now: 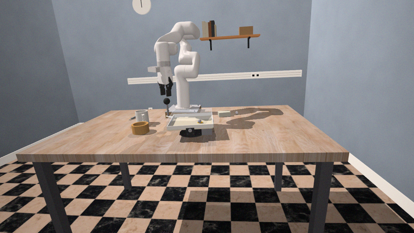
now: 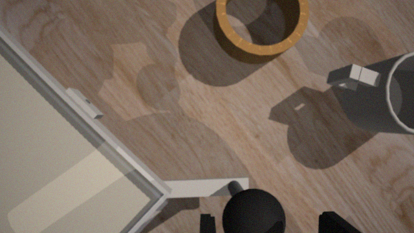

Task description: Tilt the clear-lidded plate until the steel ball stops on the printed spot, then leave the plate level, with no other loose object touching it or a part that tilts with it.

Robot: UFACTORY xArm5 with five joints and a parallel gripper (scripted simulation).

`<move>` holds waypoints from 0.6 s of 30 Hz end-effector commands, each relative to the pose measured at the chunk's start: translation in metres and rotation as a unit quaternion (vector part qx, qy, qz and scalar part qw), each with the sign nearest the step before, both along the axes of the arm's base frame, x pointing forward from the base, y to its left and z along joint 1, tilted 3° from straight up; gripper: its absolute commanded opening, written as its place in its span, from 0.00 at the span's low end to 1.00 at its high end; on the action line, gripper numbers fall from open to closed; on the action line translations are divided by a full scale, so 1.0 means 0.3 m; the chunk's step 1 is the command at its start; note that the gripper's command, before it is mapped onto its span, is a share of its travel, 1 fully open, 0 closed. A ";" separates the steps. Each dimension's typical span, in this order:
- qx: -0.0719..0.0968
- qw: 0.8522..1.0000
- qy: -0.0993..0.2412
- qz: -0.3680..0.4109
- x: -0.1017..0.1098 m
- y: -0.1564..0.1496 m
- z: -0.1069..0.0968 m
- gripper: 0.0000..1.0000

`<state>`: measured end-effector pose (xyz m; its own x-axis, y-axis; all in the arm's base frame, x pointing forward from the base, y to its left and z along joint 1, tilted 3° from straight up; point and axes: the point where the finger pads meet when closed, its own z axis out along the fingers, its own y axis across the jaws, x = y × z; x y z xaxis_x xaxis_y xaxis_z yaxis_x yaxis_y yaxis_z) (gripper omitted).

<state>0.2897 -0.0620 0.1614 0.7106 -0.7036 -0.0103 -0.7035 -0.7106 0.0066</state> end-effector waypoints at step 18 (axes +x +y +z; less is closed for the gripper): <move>0.000 1.000 -0.002 0.000 0.003 -0.002 0.024 1.00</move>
<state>0.2896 -0.0623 0.1675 0.7106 -0.7036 -0.0105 -0.7035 -0.7106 0.0067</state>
